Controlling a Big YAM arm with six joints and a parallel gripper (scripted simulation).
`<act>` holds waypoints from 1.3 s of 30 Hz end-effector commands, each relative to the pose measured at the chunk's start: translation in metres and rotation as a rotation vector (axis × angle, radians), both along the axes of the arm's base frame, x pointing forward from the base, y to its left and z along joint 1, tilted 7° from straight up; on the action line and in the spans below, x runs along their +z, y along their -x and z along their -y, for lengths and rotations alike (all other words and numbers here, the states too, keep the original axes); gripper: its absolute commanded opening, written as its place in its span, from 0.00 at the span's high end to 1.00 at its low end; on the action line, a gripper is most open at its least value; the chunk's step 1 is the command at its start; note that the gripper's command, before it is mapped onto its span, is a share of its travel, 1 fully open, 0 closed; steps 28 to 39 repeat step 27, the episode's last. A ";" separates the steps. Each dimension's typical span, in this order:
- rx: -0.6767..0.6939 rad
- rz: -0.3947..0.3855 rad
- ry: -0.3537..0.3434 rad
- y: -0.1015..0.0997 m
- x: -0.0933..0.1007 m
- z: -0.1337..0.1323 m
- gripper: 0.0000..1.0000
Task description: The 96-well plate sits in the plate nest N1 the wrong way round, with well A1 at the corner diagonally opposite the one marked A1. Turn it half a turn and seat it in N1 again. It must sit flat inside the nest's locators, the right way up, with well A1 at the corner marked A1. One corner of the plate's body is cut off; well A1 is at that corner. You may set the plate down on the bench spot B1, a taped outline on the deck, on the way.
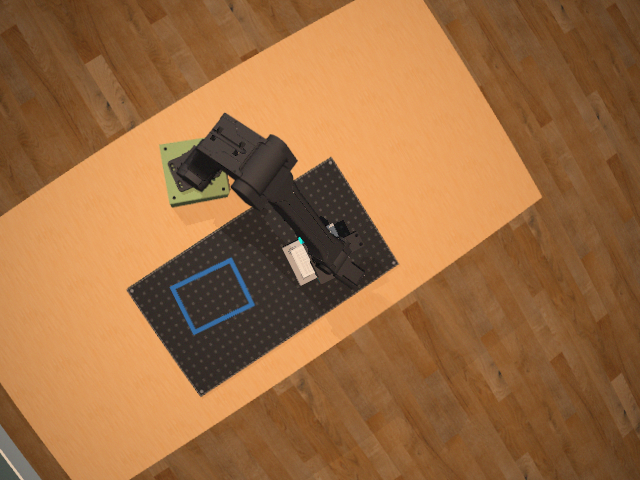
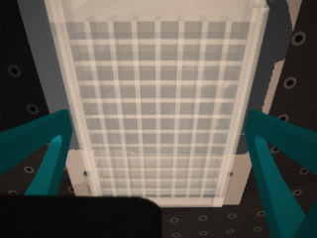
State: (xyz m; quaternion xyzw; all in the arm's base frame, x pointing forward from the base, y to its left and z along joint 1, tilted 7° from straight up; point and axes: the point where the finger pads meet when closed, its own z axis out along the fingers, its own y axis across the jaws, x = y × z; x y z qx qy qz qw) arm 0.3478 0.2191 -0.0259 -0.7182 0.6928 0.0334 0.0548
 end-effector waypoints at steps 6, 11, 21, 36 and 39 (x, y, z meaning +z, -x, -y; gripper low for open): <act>-0.003 0.058 -0.030 -0.022 0.037 -0.008 0.00; -0.003 0.060 -0.030 -0.022 0.048 -0.005 0.00; 0.006 0.060 -0.031 -0.020 0.057 -0.007 0.00; 0.006 0.060 -0.031 -0.020 0.057 -0.007 0.00; 0.006 0.060 -0.031 -0.020 0.057 -0.007 0.00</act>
